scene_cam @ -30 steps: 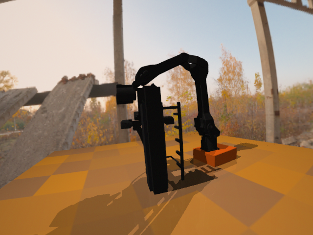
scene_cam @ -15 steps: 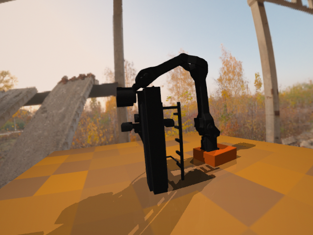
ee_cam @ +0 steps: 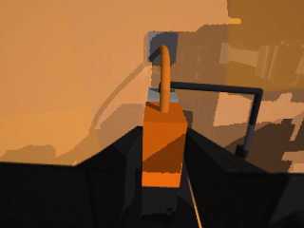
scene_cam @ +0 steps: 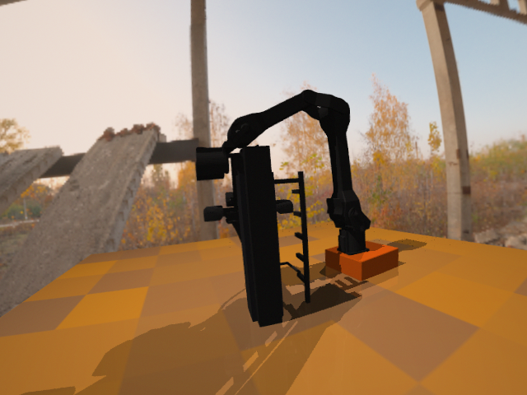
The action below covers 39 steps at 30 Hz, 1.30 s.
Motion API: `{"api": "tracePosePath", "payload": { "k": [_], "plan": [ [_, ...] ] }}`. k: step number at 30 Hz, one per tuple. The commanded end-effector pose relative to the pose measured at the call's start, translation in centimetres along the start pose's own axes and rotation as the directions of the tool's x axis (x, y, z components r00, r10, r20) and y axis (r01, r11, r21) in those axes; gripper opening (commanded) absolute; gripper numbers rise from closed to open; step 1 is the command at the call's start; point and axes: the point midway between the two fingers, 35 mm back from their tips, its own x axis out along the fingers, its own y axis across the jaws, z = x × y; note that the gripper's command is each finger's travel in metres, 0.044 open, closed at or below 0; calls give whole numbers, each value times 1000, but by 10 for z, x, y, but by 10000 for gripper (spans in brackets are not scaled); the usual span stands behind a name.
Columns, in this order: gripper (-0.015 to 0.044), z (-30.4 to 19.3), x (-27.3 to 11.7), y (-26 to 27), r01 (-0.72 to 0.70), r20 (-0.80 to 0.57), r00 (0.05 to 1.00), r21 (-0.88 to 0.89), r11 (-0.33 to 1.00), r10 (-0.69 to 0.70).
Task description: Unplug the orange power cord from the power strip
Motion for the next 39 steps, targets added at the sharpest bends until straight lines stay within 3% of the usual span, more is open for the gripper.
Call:
{"api": "tracePosePath", "payload": {
  "k": [1, 26, 39],
  "plan": [
    [0, 11, -1, 2, -4, 17, 1000, 5, 1000, 4],
    [0, 53, -2, 0, -3, 20, 1000, 7, 1000, 2],
    [341, 42, -1, -1, -2, 19, 1000, 9, 1000, 1]
  ]
}}
